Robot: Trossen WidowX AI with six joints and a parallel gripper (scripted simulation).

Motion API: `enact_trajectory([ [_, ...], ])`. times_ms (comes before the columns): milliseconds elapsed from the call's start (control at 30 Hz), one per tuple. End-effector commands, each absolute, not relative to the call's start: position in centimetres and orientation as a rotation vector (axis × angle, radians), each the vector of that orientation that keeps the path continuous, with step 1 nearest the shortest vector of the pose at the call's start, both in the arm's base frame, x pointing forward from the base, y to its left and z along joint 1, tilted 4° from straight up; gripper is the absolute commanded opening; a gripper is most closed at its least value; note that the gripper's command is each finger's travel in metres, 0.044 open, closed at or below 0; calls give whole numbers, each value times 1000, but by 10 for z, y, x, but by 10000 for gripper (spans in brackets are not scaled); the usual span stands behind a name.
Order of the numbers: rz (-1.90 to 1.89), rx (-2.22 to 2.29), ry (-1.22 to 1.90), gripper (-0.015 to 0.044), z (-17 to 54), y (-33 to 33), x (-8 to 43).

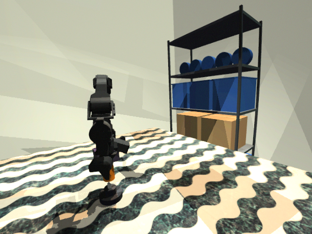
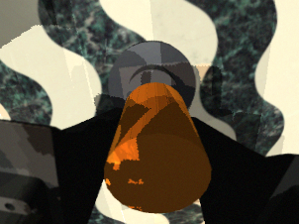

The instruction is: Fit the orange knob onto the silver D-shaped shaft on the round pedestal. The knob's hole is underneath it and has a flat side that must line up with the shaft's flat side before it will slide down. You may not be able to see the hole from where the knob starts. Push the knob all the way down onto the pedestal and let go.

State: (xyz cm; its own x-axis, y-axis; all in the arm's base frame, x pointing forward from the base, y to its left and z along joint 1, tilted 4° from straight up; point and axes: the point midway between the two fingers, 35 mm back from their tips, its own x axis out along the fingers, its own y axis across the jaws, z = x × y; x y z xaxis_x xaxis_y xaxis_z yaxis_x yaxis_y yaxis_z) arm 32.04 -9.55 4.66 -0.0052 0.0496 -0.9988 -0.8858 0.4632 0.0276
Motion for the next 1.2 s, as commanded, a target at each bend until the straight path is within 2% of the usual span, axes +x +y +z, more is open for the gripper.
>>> enact_trajectory([
  [0, 887, -807, 1382, 0, 33, -96, 319],
  [1167, 884, -804, 1384, 0, 31, -95, 317],
])
